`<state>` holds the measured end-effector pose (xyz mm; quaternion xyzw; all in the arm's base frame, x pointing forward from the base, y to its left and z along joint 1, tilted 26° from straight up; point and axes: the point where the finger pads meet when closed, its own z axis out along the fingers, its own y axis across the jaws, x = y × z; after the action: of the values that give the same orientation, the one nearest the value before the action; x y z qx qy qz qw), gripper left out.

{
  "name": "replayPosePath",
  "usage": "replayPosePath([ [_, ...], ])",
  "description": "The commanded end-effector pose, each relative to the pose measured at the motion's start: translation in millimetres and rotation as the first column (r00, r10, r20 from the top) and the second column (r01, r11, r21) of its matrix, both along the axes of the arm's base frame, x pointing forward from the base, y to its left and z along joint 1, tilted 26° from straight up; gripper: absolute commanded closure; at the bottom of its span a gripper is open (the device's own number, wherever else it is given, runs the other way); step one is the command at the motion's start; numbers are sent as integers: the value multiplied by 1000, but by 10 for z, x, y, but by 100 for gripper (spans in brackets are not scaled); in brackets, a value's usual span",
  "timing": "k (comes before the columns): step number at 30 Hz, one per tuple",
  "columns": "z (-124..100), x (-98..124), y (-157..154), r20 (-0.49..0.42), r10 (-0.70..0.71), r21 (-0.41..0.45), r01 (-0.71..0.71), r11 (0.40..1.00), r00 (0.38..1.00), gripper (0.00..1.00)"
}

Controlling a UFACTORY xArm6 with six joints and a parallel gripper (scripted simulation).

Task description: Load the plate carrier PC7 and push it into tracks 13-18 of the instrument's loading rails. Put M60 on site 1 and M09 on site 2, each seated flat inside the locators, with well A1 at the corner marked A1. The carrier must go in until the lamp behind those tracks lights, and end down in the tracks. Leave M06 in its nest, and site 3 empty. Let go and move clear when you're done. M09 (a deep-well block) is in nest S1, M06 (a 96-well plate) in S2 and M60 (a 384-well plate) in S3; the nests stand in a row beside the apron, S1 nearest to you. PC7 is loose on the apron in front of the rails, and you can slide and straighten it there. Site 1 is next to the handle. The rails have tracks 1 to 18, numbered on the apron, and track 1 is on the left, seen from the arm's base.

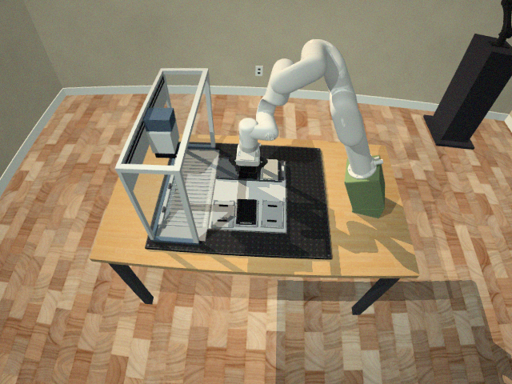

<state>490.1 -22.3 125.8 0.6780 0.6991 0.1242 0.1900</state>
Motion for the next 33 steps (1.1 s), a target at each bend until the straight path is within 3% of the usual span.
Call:
replayPosePath([
  [1, -36, 36, -4, 4, 0, -1, 0, 1000, 1000, 0],
  [33, -455, 239, -44, 4, 0, -1, 0, 1000, 1000, 0],
])
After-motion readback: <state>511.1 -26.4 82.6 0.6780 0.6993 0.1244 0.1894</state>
